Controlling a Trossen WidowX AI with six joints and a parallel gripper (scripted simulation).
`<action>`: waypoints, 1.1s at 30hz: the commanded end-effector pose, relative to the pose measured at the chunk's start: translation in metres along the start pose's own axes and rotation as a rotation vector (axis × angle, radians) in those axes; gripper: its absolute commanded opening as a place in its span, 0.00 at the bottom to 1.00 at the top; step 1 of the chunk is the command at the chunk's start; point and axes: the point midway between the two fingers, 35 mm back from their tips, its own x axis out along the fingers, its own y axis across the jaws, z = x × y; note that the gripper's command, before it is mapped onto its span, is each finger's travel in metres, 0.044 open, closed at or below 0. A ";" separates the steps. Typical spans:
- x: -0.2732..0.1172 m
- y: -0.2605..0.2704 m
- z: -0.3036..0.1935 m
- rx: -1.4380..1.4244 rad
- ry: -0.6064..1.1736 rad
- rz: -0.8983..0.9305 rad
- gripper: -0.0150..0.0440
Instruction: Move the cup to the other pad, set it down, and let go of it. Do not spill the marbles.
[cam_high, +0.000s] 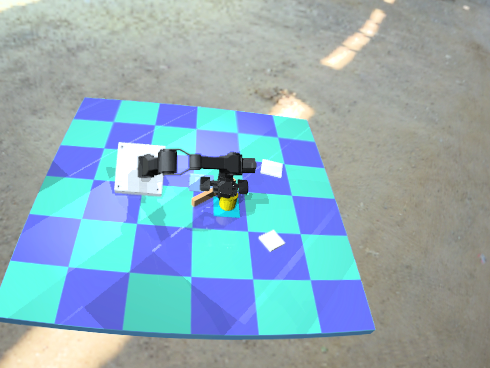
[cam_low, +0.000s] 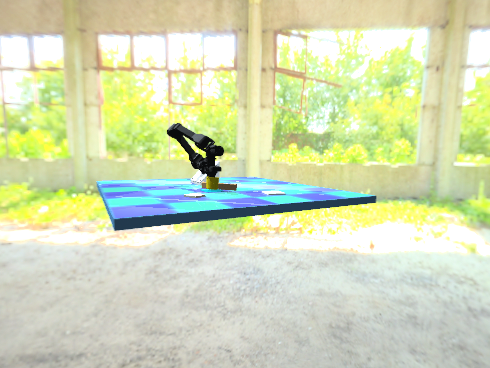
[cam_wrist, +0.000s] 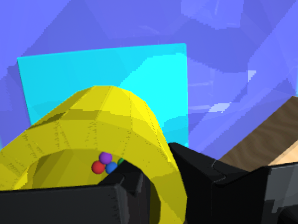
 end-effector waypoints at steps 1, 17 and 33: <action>0.000 0.000 0.000 0.001 0.000 0.000 0.25; 0.000 0.000 0.000 0.001 0.000 0.000 0.50; -0.020 0.001 -0.001 -0.002 0.002 -0.002 0.50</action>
